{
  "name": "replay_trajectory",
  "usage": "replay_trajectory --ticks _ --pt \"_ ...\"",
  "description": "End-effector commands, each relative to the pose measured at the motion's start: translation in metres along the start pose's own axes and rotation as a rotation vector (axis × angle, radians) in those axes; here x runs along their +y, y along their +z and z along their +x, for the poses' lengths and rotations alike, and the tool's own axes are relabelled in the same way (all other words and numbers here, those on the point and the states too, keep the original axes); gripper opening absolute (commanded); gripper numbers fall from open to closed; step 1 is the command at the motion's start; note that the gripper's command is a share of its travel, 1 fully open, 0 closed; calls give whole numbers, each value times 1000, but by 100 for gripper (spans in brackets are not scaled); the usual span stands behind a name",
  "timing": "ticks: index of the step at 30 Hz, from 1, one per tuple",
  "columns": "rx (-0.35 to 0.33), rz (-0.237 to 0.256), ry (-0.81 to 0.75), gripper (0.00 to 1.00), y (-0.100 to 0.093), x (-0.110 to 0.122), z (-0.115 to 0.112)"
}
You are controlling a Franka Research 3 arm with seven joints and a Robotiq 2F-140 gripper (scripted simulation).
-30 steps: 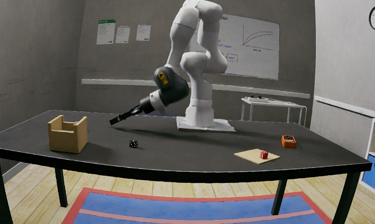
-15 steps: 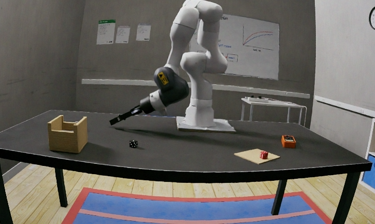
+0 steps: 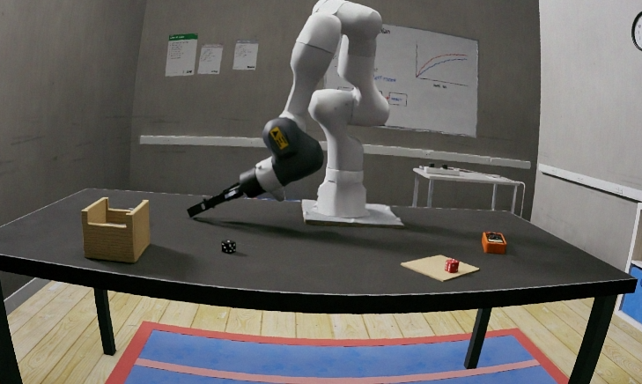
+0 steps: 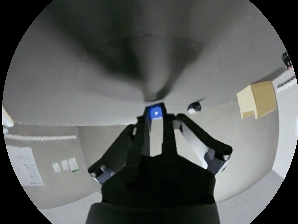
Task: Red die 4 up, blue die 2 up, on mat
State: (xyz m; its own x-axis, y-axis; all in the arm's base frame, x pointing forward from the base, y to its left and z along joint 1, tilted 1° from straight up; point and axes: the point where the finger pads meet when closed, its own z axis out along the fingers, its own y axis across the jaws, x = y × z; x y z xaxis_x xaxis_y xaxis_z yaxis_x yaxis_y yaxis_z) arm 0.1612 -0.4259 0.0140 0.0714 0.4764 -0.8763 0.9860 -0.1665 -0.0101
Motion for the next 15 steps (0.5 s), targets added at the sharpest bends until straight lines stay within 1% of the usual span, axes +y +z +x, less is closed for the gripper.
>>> replay_trajectory --ticks 1,15 --pt "2 -2 17 21 1 1 2" --pt "2 -2 17 21 2 1 3"
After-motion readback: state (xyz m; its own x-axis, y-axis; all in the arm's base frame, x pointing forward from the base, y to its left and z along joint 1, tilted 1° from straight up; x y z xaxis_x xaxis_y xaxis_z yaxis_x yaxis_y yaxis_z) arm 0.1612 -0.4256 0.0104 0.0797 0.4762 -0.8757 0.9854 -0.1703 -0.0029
